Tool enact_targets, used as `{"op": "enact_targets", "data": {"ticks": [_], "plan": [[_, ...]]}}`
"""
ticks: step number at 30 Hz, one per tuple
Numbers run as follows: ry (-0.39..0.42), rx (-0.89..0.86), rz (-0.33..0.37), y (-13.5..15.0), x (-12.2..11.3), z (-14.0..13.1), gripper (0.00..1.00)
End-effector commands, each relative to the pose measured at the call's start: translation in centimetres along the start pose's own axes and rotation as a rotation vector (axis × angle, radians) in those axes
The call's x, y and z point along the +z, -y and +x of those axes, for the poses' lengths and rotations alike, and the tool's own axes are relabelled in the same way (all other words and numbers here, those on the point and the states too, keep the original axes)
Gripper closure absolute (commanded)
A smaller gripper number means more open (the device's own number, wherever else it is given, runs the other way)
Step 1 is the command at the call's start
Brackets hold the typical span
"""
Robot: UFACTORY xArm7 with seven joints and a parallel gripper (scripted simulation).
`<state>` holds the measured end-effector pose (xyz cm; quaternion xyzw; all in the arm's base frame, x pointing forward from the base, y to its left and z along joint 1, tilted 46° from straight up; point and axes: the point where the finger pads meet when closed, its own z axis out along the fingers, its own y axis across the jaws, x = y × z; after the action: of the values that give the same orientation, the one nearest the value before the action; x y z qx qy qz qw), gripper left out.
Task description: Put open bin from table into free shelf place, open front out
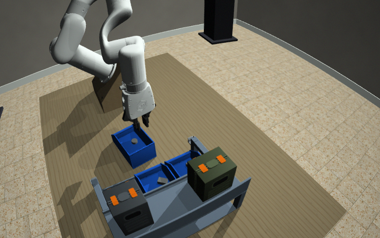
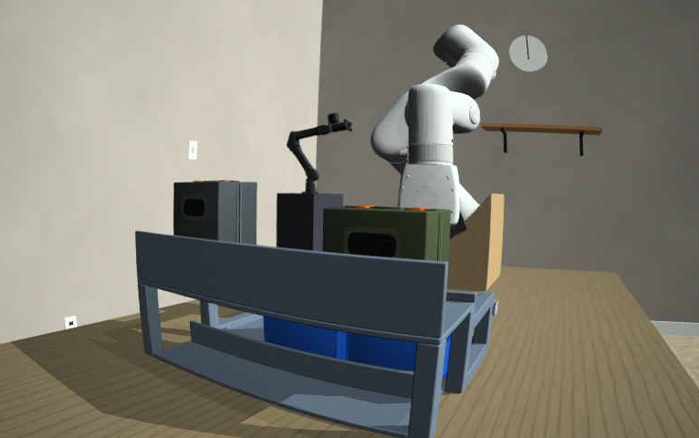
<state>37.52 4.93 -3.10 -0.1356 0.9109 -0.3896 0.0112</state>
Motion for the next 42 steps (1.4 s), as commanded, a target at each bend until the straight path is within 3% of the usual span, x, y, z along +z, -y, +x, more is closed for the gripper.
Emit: {"op": "enact_targets", "data": {"ticks": [1,42], "plan": [[0.004,0.000,-0.001,0.0,-0.2,-0.1,0.72],[0.004,0.000,-0.001,-0.1,1.8,-0.1,0.72]]}}
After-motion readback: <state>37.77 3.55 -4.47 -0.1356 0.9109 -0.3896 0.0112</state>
